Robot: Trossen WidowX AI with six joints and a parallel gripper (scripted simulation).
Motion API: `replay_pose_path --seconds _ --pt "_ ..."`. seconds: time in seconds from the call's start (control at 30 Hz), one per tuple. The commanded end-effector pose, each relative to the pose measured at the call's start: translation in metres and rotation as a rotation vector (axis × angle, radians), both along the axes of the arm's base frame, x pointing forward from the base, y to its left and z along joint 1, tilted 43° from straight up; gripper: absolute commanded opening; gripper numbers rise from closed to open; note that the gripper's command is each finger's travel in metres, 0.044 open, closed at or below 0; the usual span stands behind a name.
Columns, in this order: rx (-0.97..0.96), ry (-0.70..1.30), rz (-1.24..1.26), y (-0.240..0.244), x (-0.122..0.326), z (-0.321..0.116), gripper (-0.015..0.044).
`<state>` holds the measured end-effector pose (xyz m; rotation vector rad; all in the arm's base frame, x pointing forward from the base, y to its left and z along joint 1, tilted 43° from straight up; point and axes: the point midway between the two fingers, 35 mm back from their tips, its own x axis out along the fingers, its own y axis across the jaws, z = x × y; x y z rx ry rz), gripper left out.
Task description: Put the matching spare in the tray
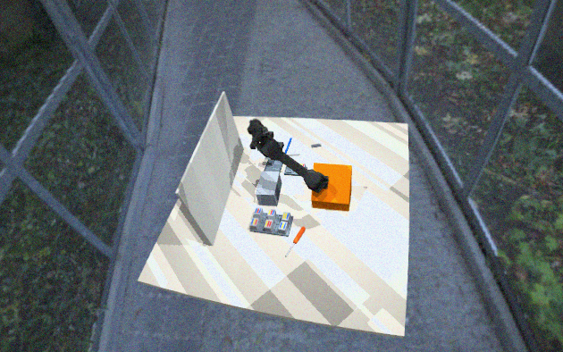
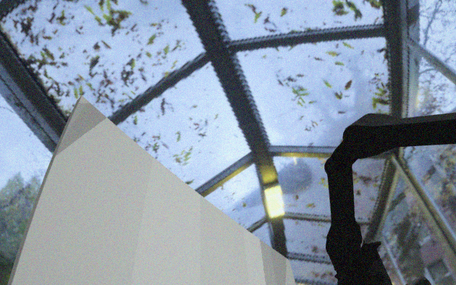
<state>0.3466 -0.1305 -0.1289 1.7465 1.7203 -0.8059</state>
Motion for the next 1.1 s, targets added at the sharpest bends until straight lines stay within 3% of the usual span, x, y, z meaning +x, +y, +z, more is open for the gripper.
replay_pose_path --seconds 0.0,1.07 --pt "0.004 -0.001 -0.006 0.003 0.000 -0.003 0.0000" --pt "0.007 -0.001 -0.006 0.029 -0.001 -0.029 0.0000"
